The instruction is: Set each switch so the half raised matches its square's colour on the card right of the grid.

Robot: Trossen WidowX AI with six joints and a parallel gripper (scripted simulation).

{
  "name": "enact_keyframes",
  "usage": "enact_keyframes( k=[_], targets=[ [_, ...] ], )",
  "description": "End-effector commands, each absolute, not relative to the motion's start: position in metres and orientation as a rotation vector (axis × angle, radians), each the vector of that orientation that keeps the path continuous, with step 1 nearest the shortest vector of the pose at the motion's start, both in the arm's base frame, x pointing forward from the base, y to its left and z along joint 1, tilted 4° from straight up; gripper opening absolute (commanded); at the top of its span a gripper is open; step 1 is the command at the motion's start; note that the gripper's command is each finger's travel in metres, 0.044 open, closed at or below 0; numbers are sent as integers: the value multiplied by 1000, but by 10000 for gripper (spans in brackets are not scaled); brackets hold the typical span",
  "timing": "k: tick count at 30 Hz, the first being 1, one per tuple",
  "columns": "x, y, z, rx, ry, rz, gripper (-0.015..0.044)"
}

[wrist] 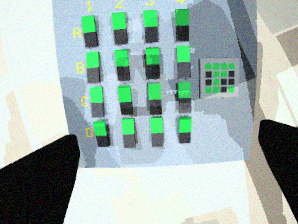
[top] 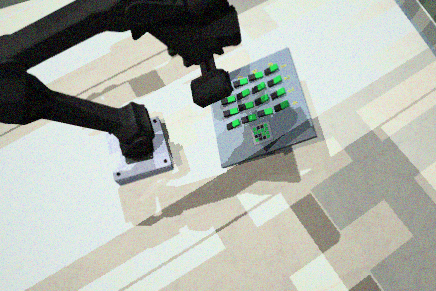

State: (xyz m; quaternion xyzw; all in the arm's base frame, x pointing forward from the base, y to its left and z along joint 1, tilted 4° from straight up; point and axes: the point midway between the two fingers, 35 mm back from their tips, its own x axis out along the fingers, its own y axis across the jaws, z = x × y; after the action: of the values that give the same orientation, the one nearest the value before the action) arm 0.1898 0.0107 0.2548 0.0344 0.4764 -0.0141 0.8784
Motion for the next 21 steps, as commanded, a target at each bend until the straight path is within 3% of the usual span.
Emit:
enact_keyframes(
  k=[1, 15, 21],
  targets=[
    [190, 11, 253, 72, 995, -30, 374],
    [176, 58, 128, 78, 1035, -59, 6],
    [193, 58, 98, 77, 1008, -60, 0]
  ],
)
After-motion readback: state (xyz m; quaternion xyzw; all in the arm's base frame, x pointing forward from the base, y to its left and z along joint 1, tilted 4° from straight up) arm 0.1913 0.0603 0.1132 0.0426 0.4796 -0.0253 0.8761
